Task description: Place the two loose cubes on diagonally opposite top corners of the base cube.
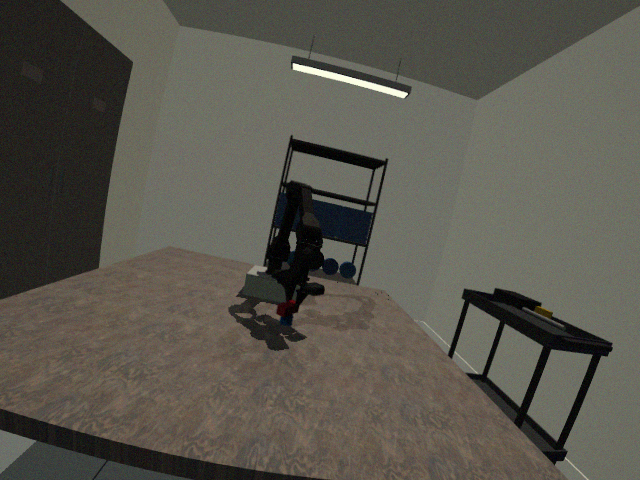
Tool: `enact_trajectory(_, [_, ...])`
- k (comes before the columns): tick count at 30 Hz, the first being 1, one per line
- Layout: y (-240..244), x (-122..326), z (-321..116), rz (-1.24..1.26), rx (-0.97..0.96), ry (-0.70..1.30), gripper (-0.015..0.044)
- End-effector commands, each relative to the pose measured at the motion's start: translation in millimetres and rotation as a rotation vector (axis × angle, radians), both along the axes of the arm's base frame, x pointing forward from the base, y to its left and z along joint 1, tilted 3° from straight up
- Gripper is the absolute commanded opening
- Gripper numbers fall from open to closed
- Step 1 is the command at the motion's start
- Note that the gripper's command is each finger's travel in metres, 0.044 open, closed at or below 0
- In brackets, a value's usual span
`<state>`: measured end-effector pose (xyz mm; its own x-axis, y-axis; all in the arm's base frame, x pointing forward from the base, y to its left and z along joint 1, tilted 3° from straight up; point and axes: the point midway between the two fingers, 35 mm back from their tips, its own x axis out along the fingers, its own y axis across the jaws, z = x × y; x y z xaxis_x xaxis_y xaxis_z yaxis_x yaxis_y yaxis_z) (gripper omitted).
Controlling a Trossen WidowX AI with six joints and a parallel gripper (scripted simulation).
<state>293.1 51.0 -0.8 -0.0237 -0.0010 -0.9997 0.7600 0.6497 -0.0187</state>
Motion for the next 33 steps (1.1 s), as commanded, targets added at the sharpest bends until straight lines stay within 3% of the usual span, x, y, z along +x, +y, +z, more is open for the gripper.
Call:
enact_trajectory(1, [0.5, -1.0, -2.0, -0.004, 0.004, 0.003, 0.0105])
enact_trajectory(15, [0.5, -1.1, -2.3, -0.004, 0.004, 0.003, 0.0105])
enact_trajectory(19, [0.5, -1.1, -2.3, -0.004, 0.004, 0.003, 0.0205])
enact_trajectory(33, [-0.1, -0.1, 14.7, 0.0, 0.0, 0.002, 0.0205])
